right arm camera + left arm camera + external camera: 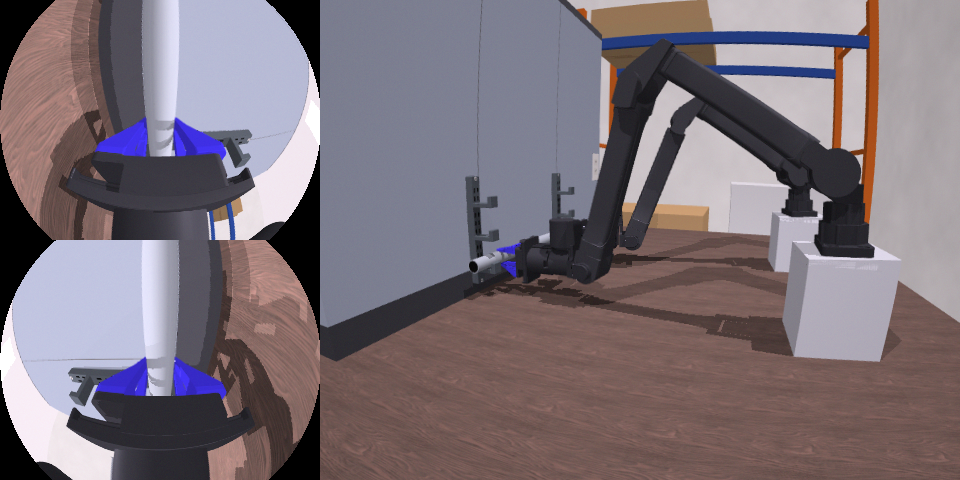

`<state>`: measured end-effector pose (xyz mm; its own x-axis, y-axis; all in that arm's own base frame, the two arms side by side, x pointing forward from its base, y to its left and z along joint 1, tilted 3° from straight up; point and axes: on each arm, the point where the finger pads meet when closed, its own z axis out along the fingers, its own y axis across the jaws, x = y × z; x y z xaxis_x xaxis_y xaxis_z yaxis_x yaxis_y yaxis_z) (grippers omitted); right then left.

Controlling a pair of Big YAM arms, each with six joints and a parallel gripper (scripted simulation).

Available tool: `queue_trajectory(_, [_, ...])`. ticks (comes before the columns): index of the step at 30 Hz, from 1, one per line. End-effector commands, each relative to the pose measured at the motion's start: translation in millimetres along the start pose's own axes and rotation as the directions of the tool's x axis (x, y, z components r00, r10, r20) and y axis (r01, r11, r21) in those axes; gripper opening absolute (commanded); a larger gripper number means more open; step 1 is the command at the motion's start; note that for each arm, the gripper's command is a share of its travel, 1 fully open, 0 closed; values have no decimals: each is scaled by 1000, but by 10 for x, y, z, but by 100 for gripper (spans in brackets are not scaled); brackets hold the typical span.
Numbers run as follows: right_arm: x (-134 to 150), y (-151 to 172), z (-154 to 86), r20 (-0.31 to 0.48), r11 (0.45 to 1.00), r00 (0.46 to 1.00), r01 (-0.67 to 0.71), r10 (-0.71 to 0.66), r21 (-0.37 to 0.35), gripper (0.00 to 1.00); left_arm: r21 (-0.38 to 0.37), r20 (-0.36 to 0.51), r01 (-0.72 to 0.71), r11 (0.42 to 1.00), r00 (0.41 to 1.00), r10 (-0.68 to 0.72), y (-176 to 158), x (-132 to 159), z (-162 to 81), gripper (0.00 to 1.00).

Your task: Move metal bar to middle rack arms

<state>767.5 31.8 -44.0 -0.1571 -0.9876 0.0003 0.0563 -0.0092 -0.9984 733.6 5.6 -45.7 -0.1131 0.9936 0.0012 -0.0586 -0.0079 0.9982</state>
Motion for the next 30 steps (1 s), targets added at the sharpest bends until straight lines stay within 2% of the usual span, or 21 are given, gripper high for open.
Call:
queue_trajectory(1, [76, 84, 126, -10, 1000, 1000, -8, 8, -3, 0, -34, -6, 8, 999, 1000, -9, 123, 37, 182, 0])
queue_trajectory(30, [77, -36, 138, -10, 1000, 1000, -8, 8, -3, 0, -34, -6, 8, 999, 1000, -9, 243, 36, 200, 0])
